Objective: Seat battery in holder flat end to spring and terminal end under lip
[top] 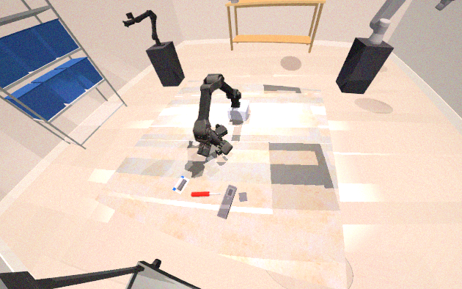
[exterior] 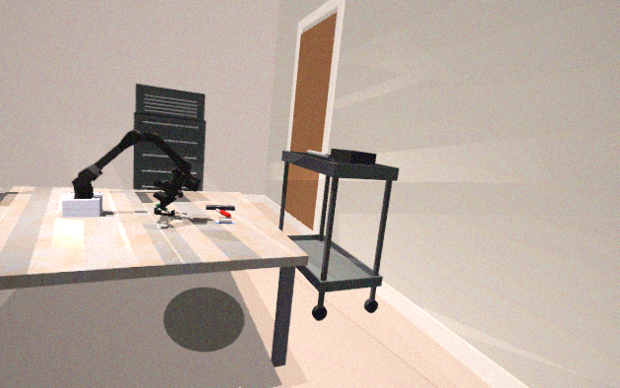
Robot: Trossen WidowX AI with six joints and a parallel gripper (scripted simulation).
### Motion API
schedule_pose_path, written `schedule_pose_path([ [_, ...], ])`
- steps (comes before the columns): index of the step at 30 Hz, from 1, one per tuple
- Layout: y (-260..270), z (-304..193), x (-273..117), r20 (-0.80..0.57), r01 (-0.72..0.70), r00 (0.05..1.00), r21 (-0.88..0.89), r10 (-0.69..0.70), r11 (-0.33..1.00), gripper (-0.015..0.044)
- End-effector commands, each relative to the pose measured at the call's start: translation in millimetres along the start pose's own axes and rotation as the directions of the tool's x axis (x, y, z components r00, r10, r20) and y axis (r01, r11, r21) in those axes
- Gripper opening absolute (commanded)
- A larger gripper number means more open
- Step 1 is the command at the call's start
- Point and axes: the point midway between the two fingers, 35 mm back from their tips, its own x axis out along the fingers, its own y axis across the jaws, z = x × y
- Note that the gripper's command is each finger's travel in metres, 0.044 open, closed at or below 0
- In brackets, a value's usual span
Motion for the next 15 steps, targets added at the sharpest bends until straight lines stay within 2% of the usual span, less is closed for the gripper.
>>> schedule_pose_path([
  [1,-1.4,-2.6,0.4,0.025,0.006,1.000,-0.004,-0.006,1.000,0.0067],
  [15,-1.3,-7.5,1.8,0.067,0.002,0.998,-0.004,-0.002,1.000,0.0067],
])
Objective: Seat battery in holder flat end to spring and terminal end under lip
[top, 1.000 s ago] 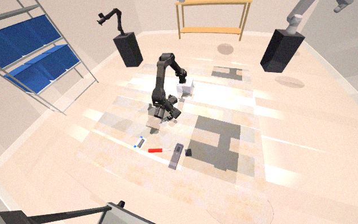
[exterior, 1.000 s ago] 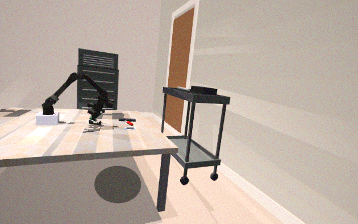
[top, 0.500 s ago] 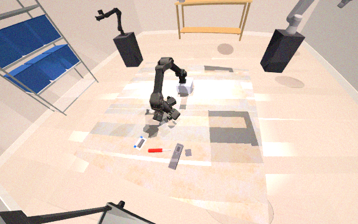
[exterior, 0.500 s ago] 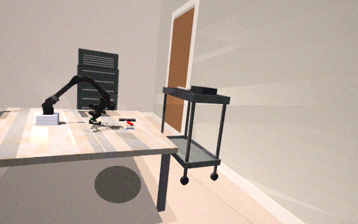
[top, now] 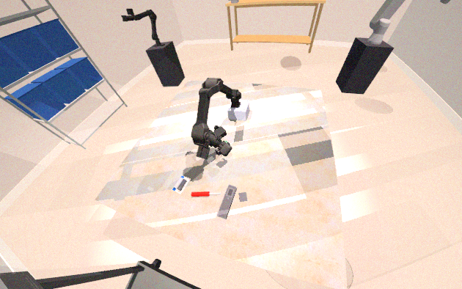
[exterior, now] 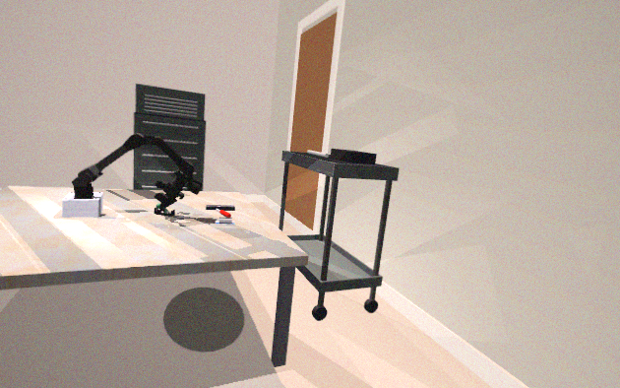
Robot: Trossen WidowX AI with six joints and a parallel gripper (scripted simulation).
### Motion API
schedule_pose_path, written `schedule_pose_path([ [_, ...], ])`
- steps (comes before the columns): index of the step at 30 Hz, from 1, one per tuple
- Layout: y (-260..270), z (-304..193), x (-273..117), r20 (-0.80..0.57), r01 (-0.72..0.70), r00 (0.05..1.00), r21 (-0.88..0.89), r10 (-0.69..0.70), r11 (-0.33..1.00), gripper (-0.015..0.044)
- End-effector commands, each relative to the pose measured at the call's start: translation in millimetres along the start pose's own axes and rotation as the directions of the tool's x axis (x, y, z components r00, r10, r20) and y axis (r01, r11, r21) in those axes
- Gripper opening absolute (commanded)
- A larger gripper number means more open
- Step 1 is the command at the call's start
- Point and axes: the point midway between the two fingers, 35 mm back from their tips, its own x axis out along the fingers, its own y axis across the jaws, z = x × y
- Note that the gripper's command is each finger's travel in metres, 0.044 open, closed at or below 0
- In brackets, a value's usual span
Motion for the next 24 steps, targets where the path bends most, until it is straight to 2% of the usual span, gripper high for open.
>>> schedule_pose_path([
  [1,-1.6,-3.1,-1.4,0.001,0.004,1.000,-0.004,-0.004,1.000,0.0067],
  [24,-1.7,-15.0,-6.6,0.003,-0.003,1.000,-0.005,0.003,1.000,0.0067],
])
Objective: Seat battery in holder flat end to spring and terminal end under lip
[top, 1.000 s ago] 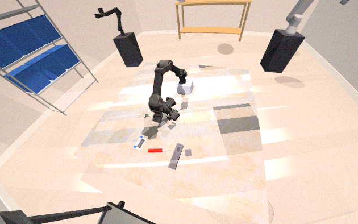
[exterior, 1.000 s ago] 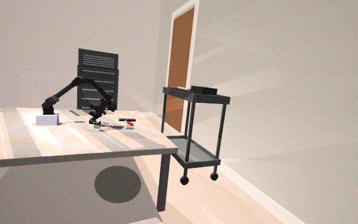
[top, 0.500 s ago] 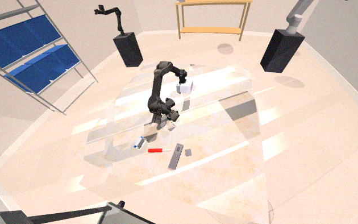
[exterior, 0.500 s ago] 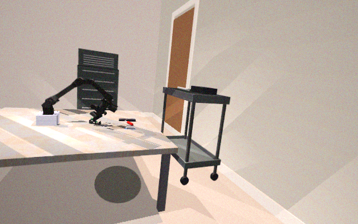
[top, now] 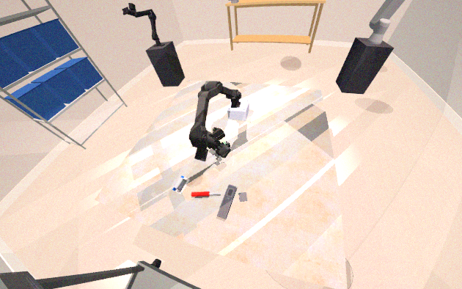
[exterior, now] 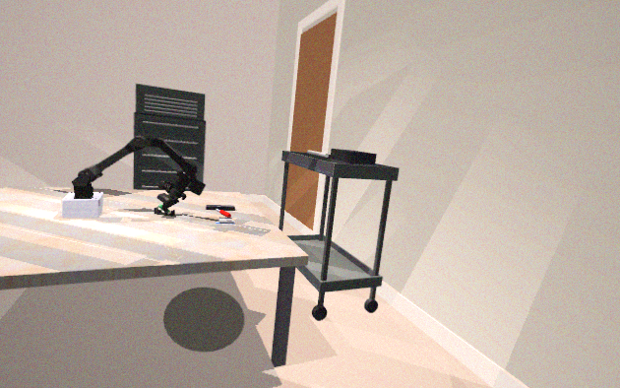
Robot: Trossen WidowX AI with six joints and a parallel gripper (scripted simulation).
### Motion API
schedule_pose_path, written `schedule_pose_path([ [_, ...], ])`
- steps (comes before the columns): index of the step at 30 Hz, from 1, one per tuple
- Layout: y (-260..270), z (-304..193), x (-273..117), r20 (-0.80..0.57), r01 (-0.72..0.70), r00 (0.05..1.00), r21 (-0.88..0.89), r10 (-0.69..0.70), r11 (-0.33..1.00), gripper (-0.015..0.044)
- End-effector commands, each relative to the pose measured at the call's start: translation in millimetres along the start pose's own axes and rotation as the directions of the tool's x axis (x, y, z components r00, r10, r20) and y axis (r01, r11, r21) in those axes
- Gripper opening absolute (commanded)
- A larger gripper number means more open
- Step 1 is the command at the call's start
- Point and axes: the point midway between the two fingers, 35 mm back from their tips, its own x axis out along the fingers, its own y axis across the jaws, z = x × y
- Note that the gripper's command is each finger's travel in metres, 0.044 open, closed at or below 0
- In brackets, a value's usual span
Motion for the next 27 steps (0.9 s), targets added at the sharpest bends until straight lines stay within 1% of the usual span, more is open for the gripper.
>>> schedule_pose_path([
  [1,-0.4,-5.2,-2.2,-0.010,-0.002,1.000,-0.004,0.002,1.000,0.0067],
  [14,-0.3,-9.9,-5.0,-0.008,-0.003,1.000,-0.004,0.003,1.000,0.0067],
  [27,-1.3,-9.9,-2.2,-0.066,-0.010,0.998,-0.005,0.010,1.000,0.0067],
])
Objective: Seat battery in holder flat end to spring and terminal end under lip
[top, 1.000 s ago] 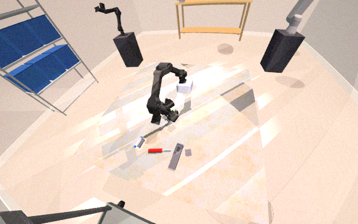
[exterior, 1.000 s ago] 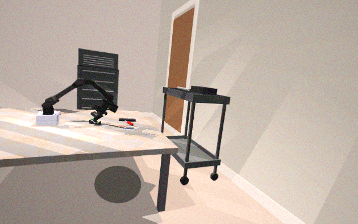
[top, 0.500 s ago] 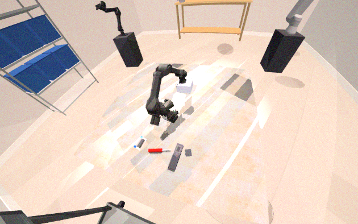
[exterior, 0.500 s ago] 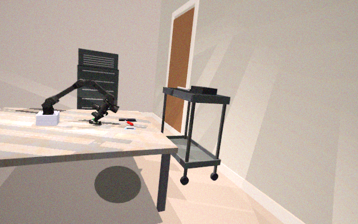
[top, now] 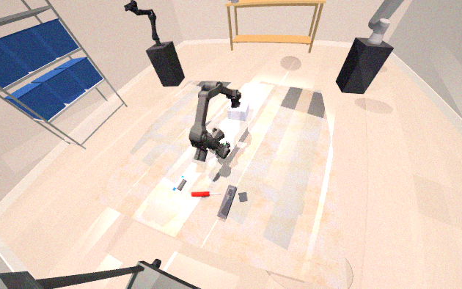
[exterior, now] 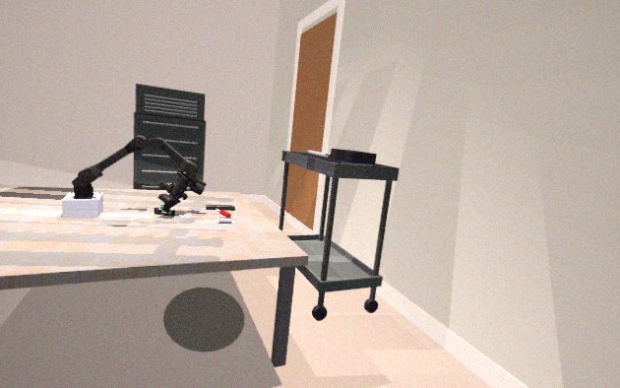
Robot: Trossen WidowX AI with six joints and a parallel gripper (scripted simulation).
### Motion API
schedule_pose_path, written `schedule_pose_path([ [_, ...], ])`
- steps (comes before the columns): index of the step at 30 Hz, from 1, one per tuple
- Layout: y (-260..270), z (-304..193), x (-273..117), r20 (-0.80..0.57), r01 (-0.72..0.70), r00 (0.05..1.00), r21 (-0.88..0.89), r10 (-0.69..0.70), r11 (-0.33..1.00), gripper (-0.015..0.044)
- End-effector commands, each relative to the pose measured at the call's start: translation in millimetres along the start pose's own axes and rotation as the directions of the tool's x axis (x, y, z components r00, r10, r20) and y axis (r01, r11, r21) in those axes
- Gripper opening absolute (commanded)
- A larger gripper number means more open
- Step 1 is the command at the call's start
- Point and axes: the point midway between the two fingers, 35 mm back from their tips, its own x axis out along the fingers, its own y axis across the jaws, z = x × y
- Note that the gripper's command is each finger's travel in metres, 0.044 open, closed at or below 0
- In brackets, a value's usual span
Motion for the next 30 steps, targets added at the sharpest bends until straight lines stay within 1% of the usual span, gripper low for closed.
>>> schedule_pose_path([
  [1,-0.1,-3.1,0.9,-0.034,-0.004,0.999,0.000,0.004,1.000,0.0067],
  [30,-1.7,-1.4,7.0,-0.171,-0.016,0.985,0.003,0.017,1.000,0.0067],
])
